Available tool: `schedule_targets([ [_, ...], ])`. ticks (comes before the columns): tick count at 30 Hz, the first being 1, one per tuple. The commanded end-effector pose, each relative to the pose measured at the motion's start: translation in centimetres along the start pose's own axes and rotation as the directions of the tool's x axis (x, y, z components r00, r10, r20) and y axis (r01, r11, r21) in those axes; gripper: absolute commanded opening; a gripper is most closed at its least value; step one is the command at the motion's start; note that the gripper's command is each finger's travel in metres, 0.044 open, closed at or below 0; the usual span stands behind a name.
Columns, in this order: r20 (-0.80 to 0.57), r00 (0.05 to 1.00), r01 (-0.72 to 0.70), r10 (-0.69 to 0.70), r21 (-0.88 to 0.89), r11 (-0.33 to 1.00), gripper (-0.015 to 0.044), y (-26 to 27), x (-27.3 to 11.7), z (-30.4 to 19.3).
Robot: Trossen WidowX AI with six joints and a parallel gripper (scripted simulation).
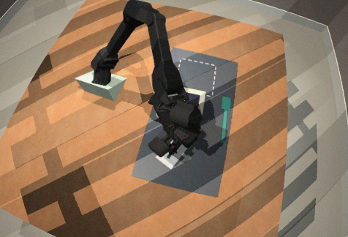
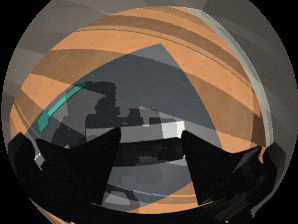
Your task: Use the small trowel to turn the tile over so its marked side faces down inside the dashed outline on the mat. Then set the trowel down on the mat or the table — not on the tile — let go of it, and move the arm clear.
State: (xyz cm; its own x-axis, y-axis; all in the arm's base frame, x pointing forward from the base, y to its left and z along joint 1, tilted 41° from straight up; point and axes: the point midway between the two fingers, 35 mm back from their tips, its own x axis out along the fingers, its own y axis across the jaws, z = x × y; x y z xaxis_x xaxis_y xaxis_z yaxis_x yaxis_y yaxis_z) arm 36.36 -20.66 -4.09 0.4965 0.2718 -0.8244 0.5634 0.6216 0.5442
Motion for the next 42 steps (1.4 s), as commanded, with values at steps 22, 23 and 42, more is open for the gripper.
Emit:
schedule_targets([
  [22, 0.207, 0.977, -0.186, 0.048, 0.718, 0.671, 0.03, 1.1, -0.6, -3.0],
  [23, 0.215, 0.975, -0.197, 0.052, 0.738, 0.645, 0.03, 1.2, -0.6, -3.1],
  [42, 0.331, 0.933, -0.343, 0.143, 0.937, 0.071, 0.03, 2.9, -1.1, -6.3],
])
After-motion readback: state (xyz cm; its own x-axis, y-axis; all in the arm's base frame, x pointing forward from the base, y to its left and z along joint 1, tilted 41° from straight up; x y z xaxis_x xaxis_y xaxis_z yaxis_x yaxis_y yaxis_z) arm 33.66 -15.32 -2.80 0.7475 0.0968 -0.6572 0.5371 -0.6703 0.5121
